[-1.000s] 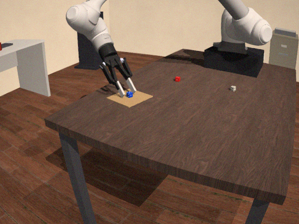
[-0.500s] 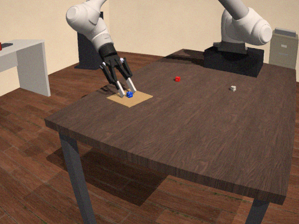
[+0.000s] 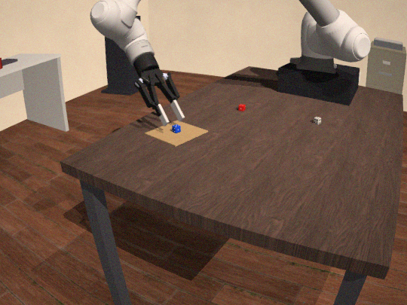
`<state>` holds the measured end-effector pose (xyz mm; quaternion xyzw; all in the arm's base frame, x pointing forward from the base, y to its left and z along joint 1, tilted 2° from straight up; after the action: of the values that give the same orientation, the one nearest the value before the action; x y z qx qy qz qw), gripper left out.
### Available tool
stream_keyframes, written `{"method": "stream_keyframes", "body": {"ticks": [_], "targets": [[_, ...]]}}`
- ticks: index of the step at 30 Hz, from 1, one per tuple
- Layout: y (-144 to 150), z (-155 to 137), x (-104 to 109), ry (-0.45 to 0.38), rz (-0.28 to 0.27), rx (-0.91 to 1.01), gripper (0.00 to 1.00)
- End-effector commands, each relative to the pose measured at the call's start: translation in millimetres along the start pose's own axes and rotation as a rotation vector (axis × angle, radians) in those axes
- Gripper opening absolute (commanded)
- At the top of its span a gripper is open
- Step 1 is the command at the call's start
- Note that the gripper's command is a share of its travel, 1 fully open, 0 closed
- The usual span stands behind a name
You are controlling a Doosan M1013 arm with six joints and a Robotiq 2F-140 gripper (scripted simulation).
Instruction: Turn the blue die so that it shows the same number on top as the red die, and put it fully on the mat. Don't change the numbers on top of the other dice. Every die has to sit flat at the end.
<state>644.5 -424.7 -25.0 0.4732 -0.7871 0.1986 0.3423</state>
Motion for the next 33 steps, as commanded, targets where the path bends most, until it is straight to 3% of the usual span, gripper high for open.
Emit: {"method": "stream_keyframes", "body": {"ticks": [1,11,22,33], "targets": [[2,-12,12,-0.004,-0.003,-0.006,0.40],[2,-33,33,-0.004,-0.003,-0.006,0.40],[2,-36,36,0.001,-0.003,-0.007,0.40],[2,-51,34,0.236,-0.006,-0.007,0.40]]}}
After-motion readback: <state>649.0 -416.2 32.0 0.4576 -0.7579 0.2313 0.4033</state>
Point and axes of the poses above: the point where the finger pads meet when closed, its own x axis back along the fingers, its own y axis across the jaws, z = x × y, the point moved 5 cm from there along x, back along the fingers
